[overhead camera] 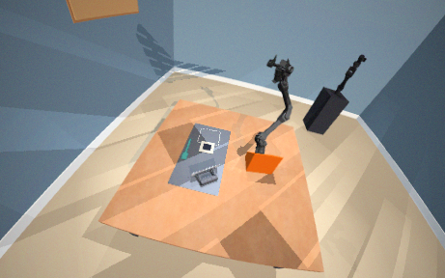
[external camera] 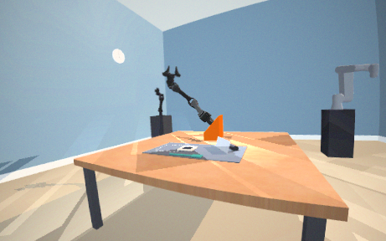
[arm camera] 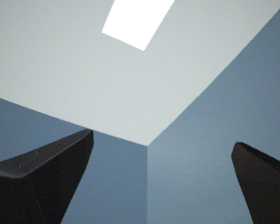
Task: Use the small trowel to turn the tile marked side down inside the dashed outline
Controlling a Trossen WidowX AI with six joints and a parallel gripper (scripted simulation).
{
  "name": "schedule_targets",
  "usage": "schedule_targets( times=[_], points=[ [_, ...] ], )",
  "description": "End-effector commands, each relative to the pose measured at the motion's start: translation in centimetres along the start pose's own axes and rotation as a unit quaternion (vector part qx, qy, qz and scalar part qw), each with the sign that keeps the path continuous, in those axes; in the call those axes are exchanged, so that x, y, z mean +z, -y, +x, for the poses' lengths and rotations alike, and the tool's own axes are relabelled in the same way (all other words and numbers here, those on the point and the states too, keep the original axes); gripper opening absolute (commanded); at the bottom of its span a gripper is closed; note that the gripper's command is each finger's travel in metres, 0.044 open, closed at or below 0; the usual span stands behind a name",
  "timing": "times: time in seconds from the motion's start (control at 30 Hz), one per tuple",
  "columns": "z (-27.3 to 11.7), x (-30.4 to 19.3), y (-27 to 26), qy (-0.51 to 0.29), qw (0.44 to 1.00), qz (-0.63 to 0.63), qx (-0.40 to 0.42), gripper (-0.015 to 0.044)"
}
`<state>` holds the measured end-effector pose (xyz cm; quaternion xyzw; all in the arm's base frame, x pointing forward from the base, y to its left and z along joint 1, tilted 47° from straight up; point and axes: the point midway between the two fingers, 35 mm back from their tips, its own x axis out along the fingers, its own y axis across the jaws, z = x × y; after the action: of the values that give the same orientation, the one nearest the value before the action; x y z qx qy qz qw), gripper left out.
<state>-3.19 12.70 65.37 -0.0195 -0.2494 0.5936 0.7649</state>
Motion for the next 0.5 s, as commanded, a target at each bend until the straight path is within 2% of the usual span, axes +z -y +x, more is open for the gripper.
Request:
schedule_targets(
  times=[0.0,0.33,0.47],
  points=[
    [0.0,-0.1,0.1,0.0,1.0,0.002,0.0,0.0374],
    [3.1,-5.7,7.9,-0.022,0.993,0.111,-0.029,0.0111],
    [4.4,-9.0,11.3,-0.044,0.985,0.156,-0.058,0.01]
  ],
)
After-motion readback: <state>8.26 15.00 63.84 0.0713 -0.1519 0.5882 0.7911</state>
